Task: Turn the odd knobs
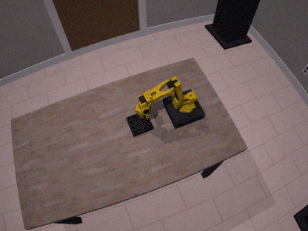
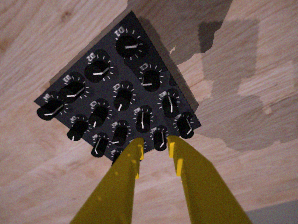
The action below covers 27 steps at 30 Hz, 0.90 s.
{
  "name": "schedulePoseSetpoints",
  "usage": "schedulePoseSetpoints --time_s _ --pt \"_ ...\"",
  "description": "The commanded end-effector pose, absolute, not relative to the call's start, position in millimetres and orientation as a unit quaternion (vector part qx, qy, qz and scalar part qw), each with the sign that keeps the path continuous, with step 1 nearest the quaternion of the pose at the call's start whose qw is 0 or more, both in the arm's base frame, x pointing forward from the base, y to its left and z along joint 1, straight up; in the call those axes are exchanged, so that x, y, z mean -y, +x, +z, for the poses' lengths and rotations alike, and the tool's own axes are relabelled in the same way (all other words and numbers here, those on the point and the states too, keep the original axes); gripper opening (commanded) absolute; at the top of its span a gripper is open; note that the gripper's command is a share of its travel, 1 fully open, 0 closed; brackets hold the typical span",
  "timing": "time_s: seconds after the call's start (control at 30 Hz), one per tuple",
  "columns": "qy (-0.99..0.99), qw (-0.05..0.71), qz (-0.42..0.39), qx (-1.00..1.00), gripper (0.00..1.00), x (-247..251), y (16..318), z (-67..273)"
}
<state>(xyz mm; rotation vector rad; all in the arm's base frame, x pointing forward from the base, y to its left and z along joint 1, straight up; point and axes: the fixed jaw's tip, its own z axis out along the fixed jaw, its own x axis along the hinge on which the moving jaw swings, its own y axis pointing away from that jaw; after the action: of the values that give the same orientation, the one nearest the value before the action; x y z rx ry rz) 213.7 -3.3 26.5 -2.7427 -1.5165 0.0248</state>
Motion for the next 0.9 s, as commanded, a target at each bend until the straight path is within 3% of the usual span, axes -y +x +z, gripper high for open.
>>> schedulePoseSetpoints --time_s 0.0,0.27,0.87 --pt "-0.874 0.000 -0.001 0.485 0.08 1 197 28" --pt "-0.874 0.000 -0.001 0.485 0.08 1 177 25" --pt "-0.879 0.000 -0.001 0.476 0.08 2 177 25"
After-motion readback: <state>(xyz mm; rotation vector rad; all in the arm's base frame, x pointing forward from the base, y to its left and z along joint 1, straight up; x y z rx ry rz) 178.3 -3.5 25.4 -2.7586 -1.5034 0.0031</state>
